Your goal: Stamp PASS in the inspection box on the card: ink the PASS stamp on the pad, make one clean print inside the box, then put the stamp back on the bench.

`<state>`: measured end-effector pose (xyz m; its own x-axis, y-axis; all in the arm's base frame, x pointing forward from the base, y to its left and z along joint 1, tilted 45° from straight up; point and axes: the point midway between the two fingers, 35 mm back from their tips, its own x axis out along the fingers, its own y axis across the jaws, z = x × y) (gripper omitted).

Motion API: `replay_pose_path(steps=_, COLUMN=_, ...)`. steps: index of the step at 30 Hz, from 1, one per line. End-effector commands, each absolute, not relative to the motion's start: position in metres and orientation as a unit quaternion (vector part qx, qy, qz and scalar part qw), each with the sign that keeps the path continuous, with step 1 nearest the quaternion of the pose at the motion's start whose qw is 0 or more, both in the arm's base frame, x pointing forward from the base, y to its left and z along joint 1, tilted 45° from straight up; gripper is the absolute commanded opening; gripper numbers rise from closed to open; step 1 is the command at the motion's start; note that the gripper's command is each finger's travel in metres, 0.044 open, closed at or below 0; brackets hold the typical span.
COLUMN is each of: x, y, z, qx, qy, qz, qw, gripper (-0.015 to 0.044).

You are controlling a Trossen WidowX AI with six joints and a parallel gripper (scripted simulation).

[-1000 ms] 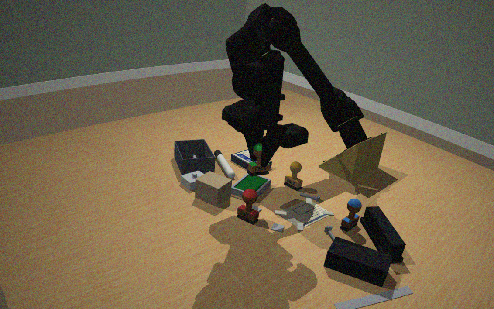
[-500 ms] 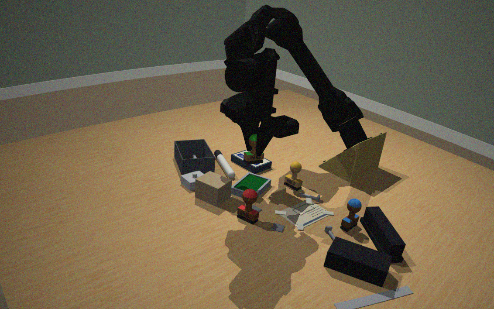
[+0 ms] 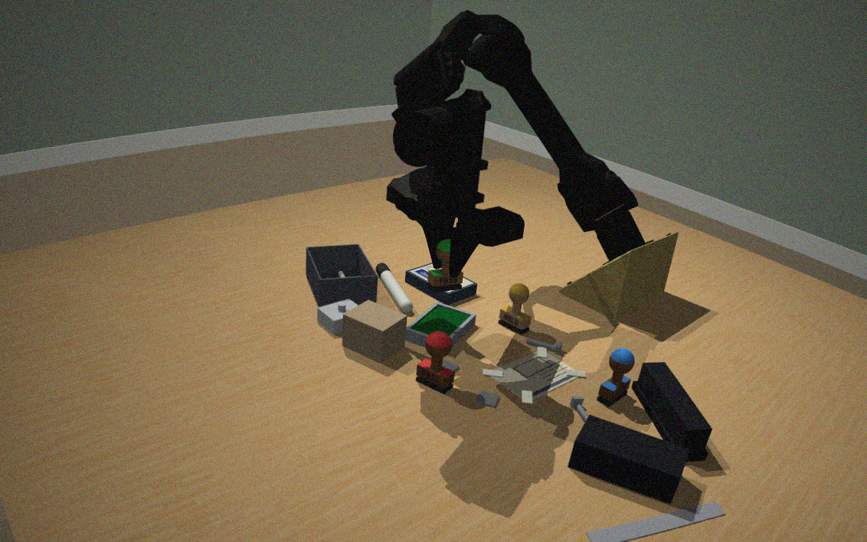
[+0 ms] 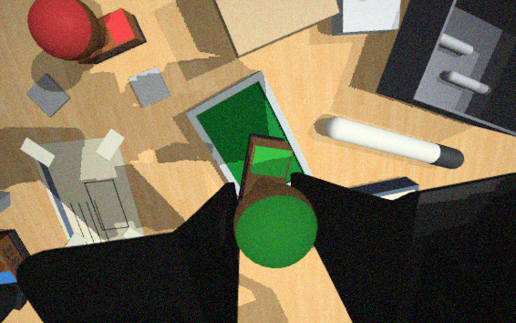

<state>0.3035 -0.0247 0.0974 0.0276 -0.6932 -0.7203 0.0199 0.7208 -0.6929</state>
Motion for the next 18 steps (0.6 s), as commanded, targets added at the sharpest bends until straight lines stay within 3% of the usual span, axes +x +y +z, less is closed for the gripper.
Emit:
replay_pose_path(steps=1, x=0.3024, y=-0.0278, z=0.0945, qx=-0.264, qy=0.645, qz=-0.267, qw=0.665, gripper=0.0)
replay_pose_path(steps=18, x=0.3031, y=-0.0357, z=0.0865, qx=-0.264, qy=0.645, qz=-0.267, qw=0.666, gripper=0.0)
